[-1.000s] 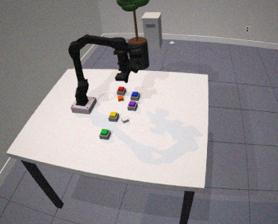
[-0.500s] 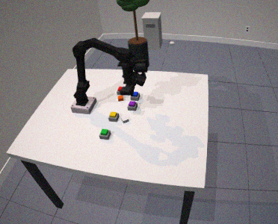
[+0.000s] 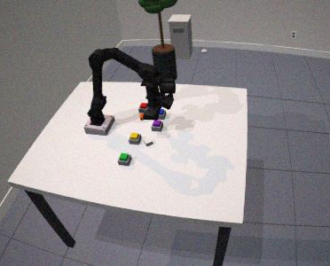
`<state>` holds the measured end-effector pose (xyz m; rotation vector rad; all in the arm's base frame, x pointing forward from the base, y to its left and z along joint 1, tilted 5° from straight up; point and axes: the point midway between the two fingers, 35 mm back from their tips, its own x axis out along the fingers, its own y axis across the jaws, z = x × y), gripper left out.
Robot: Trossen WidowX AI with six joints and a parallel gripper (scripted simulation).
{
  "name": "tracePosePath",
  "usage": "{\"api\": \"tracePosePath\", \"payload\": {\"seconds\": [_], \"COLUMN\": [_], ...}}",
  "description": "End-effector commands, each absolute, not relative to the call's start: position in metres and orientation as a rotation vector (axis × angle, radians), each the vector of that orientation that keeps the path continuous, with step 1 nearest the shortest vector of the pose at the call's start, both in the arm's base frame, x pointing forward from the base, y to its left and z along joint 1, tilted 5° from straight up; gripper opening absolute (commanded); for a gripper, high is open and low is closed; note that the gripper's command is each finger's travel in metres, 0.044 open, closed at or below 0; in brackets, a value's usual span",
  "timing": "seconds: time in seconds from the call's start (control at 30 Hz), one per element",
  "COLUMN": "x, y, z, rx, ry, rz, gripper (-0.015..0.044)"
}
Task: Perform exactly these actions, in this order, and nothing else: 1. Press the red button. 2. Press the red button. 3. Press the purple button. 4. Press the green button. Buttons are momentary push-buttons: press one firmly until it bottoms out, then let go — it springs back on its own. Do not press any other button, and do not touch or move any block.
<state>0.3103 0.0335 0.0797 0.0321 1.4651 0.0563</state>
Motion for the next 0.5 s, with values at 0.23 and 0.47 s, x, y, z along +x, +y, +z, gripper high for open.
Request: {"api": "tracePosePath", "payload": {"seconds": [0.23, 0.47], "x": [0.310, 0.310], "y": [0.035, 0.035], "z": [0.059, 0.055], "rx": [0.033, 0.033], "ry": [1.475, 1.475], "rz": [0.062, 0.062], "gripper": [0.0020, 0.0020]}}
